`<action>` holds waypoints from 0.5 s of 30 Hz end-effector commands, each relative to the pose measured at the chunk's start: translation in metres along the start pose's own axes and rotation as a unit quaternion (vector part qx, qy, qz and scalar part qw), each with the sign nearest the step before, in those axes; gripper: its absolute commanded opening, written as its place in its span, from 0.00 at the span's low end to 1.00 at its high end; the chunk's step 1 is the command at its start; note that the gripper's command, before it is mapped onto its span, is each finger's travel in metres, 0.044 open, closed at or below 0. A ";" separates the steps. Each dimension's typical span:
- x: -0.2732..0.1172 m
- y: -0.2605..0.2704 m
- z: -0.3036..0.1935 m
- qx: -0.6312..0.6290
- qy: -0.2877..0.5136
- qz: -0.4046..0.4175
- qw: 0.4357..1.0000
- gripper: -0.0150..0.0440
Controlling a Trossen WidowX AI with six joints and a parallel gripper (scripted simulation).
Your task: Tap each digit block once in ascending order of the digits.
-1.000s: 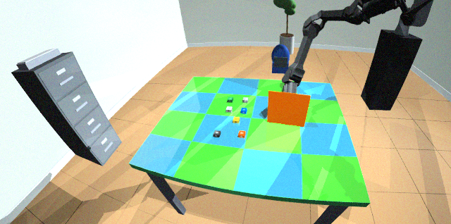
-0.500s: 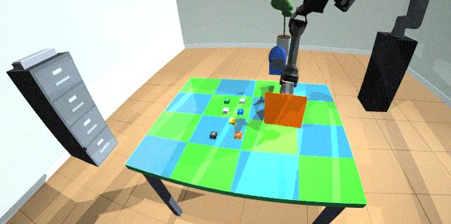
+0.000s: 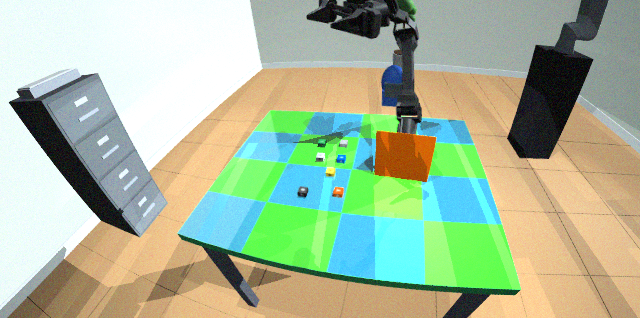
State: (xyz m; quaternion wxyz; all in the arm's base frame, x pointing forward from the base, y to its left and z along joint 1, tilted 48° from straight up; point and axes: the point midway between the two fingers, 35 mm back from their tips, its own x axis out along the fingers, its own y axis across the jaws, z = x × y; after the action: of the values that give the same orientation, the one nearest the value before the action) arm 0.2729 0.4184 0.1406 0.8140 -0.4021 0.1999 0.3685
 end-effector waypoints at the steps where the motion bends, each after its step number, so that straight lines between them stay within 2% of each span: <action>1: 0.010 -0.051 -0.055 0.042 0.081 -0.045 0.995 0.93; 8: 0.001 -0.134 -0.165 0.123 0.228 -0.122 0.958 0.93; 15: -0.044 -0.192 -0.282 0.205 0.376 -0.189 0.884 0.93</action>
State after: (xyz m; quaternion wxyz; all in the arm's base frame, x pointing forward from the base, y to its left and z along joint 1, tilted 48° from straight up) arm 0.3856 0.1513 0.1014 0.8142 -0.3777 0.4388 0.0445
